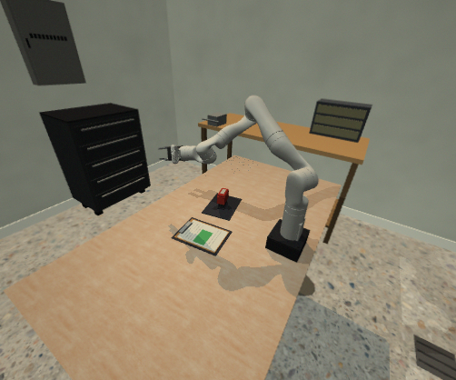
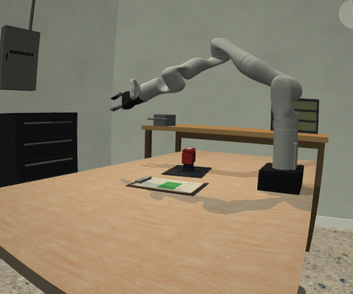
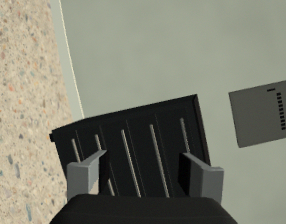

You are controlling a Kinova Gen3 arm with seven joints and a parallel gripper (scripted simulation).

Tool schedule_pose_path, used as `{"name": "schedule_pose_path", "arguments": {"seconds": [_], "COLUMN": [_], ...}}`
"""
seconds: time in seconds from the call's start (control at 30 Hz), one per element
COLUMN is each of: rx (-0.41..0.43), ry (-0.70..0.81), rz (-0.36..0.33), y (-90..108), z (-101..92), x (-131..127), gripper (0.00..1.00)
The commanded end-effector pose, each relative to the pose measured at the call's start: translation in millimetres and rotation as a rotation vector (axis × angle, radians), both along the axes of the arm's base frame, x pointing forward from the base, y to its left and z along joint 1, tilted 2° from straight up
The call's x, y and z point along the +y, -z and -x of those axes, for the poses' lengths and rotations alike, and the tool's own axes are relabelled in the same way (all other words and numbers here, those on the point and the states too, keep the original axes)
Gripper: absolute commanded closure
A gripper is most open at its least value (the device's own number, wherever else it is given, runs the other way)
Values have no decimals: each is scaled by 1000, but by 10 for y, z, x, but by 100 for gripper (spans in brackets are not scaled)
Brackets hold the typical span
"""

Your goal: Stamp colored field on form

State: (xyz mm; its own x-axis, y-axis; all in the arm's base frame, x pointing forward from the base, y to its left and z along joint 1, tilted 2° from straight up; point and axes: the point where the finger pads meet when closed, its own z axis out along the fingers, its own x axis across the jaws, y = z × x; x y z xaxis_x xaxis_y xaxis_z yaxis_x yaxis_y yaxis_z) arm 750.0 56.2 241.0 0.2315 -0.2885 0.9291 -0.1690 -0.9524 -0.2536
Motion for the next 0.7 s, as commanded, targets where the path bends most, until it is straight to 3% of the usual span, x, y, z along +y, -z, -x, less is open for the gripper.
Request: {"name": "schedule_pose_path", "arguments": {"seconds": [0.0,0.67], "rx": [-3,-1], "ry": [0,6], "rz": [0,-8], "y": [-17,-12], "z": [-2,0], "x": [0,-11], "gripper": [0,0]}}
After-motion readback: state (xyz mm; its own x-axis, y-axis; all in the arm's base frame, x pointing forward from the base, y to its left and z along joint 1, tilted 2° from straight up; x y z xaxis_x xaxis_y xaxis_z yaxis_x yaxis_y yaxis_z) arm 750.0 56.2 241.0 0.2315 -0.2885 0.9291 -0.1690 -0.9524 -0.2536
